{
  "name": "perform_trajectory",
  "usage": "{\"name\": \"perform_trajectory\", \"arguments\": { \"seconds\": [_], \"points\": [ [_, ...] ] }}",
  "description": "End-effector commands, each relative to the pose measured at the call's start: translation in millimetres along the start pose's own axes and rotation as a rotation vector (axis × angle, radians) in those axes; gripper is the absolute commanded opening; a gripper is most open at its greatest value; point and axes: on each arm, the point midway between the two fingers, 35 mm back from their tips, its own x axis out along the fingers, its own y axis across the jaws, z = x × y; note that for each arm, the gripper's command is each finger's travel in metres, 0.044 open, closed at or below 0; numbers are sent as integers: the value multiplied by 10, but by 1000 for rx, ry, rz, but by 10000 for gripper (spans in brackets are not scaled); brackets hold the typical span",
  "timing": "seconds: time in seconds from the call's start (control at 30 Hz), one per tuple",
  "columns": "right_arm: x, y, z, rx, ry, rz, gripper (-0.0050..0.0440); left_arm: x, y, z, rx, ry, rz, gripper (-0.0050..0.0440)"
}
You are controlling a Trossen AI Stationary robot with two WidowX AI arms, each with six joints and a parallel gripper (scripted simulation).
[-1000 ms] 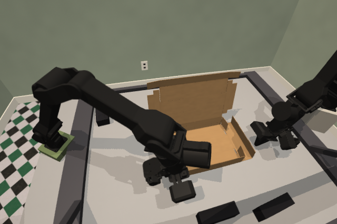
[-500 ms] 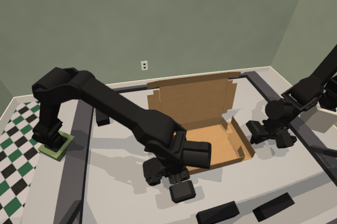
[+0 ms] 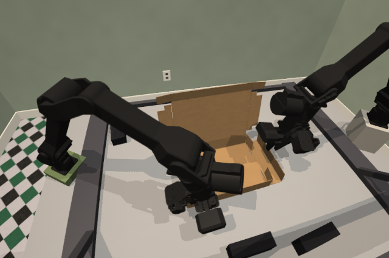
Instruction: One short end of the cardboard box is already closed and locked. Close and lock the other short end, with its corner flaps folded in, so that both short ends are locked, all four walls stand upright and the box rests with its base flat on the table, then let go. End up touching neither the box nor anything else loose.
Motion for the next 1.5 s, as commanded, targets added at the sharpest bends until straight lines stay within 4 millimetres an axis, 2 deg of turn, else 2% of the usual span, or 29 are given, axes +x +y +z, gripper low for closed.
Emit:
{"name": "perform_trajectory", "arguments": {
  "seconds": [0.0, 0.07, 0.17, 0.23, 0.43, 0.87, 0.93, 1.03, 1.13, 1.2, 1.27, 1.47],
  "points": [
    [-96, -258, -136, -3, -2, 33, 145, -121, 25, -74, 0, 30, 19, 58],
    [-96, -258, -136, -3, -2, 33, 145, -121, 25, -74, 0, 30, 19, 58],
    [-164, -282, -242, -3, -7, 107, 145, -121, 25, -74, 0, 30, 19, 58],
    [-172, -272, -251, -3, -8, 119, 145, -186, 26, -59, 0, 30, 19, 58],
    [-258, -182, -323, -2, -19, 221, 145, -708, 16, 98, 0, 28, 19, 58],
    [-260, -180, -325, -2, -19, 223, 145, -721, 16, 103, 0, 27, 19, 58],
    [-260, -180, -325, -2, -19, 223, 145, -706, 14, 91, -21, 21, 17, 98],
    [-260, -180, -325, -2, -19, 223, 145, -662, -21, 16, -158, 7, -9, 98],
    [-260, -180, -325, -2, -19, 223, 145, -576, -95, -111, -397, -11, -63, 98],
    [-260, -180, -325, -2, -19, 223, 145, -576, -95, -111, -397, -11, -63, 98],
    [-260, -180, -325, -2, -19, 223, 145, -508, -157, -195, -581, -17, -105, 98],
    [-260, -180, -325, -2, -19, 223, 145, -360, -303, -337, -941, -10, -199, 98]
  ]
}}
